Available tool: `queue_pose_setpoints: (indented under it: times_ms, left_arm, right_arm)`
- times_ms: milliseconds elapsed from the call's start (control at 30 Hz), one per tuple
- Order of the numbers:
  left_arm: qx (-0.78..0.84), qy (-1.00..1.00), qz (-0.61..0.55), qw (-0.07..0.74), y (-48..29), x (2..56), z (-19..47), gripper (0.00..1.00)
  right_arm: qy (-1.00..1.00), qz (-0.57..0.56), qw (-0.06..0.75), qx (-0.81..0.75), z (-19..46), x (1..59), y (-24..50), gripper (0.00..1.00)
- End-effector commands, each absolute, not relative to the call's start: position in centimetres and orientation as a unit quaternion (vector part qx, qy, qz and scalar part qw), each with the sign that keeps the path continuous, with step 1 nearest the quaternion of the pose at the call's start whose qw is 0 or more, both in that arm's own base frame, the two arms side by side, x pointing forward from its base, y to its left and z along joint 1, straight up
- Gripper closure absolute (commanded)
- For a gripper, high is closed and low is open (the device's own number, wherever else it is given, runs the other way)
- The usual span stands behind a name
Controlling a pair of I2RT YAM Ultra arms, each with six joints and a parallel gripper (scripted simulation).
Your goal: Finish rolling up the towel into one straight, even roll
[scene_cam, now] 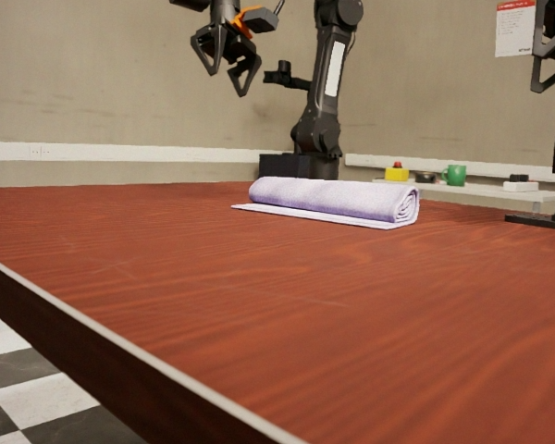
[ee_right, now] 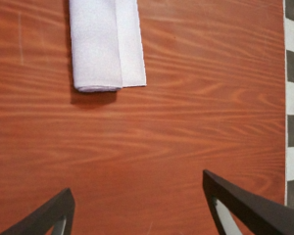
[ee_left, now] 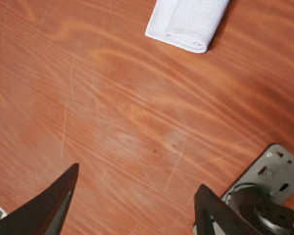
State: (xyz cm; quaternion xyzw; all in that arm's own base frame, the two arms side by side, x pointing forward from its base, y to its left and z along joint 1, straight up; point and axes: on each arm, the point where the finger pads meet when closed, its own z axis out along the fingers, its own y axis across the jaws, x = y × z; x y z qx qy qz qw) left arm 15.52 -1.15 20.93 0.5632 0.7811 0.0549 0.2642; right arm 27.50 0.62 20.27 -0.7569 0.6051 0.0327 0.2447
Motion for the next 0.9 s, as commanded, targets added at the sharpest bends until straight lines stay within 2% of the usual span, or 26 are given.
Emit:
queue_pose_setpoints:
  times_ms: [0, 167, 867]
  left_arm:
    - [0.587, 0.759, 0.074, 0.271, -0.51, 13.57, 21.26, 0.15]
    - [0.589, 0.750, 0.105, 0.283, 0.16, 12.80, 21.89, 0.15]
    - [0.589, 0.748, 0.110, 0.285, 0.28, 12.67, 22.00, 0.15]
  right_arm:
    - [0.568, 0.002, 0.285, -0.772, 21.21, 27.39, 0.45, 0.15]
    - [0.556, -0.022, 0.301, -0.774, 21.88, 27.18, -0.10, 0.15]
    - [0.554, -0.026, 0.304, -0.774, 22.00, 27.14, -0.20, 0.15]
